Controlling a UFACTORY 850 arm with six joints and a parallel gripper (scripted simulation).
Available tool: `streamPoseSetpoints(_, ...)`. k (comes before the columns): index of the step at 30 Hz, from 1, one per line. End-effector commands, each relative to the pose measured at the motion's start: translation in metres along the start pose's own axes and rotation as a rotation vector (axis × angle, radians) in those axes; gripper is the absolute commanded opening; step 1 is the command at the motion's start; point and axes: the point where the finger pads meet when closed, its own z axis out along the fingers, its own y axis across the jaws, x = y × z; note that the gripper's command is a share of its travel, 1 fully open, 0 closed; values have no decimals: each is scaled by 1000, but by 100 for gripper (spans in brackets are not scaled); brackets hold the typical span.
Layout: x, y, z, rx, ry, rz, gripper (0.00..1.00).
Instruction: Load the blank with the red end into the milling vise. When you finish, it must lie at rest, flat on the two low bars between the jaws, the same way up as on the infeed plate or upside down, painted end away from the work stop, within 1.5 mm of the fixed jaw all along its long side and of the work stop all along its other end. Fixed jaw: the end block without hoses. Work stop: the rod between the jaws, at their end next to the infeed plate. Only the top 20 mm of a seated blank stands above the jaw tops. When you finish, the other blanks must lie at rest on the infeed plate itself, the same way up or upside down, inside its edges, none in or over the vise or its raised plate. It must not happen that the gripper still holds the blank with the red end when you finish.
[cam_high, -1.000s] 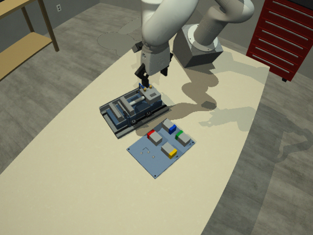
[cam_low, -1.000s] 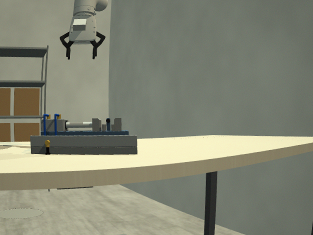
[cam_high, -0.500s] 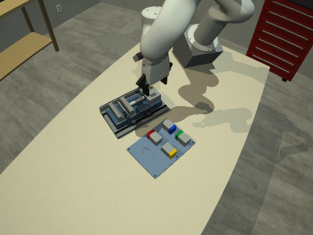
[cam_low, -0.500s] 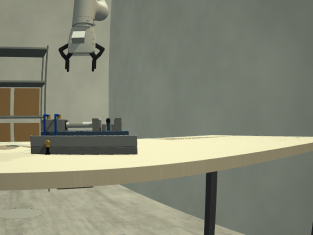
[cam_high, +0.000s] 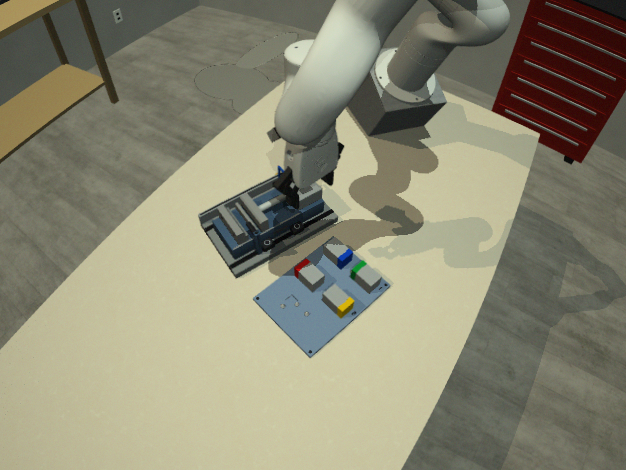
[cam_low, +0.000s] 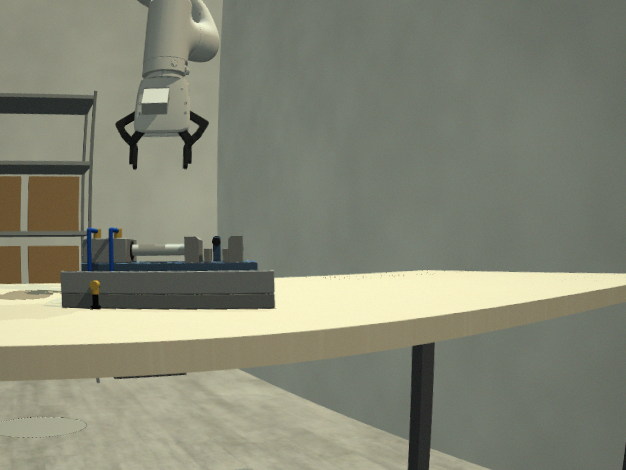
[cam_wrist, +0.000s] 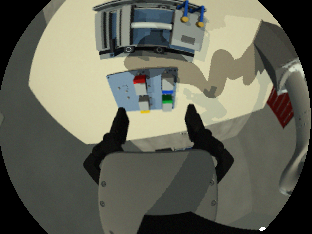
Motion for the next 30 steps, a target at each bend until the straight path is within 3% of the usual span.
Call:
streamPoseSetpoints(1,-1,-2,17,6,-4,-1,100)
streamPoseSetpoints(30,-1,-2,19,6,-4,-1,100)
